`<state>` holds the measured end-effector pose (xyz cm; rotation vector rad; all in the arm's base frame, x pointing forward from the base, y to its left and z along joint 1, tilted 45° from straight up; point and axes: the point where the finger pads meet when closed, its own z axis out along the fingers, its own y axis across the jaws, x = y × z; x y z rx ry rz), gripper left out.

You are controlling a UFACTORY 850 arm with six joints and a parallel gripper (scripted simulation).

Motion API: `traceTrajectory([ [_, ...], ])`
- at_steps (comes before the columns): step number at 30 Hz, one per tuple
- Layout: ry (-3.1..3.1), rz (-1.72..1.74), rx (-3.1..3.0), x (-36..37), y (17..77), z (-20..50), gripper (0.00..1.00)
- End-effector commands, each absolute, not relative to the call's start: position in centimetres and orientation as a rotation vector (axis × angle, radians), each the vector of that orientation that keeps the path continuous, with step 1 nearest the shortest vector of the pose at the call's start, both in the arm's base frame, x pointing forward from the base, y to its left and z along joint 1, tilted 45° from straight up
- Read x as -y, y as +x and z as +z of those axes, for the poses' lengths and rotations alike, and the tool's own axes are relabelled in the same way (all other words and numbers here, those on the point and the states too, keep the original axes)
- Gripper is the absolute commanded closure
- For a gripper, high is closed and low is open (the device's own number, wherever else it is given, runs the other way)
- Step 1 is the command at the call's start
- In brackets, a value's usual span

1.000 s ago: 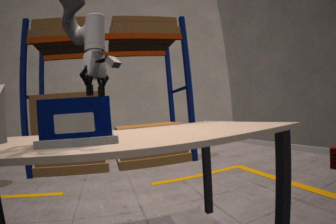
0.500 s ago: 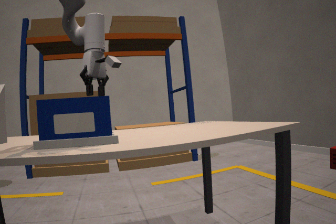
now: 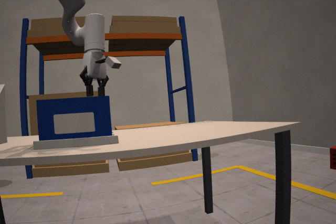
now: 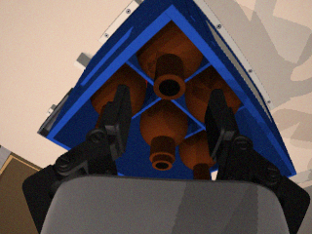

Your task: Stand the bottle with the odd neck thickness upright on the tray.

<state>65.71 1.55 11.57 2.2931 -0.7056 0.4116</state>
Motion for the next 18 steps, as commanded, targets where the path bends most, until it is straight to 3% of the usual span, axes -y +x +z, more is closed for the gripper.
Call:
traceTrajectory([
  [1,2.294,0.414,0.706,-1.5,65.8,11.5,0.35],
  [18,2.294,0.414,0.706,-0.3,65.9,10.4,0.35],
])
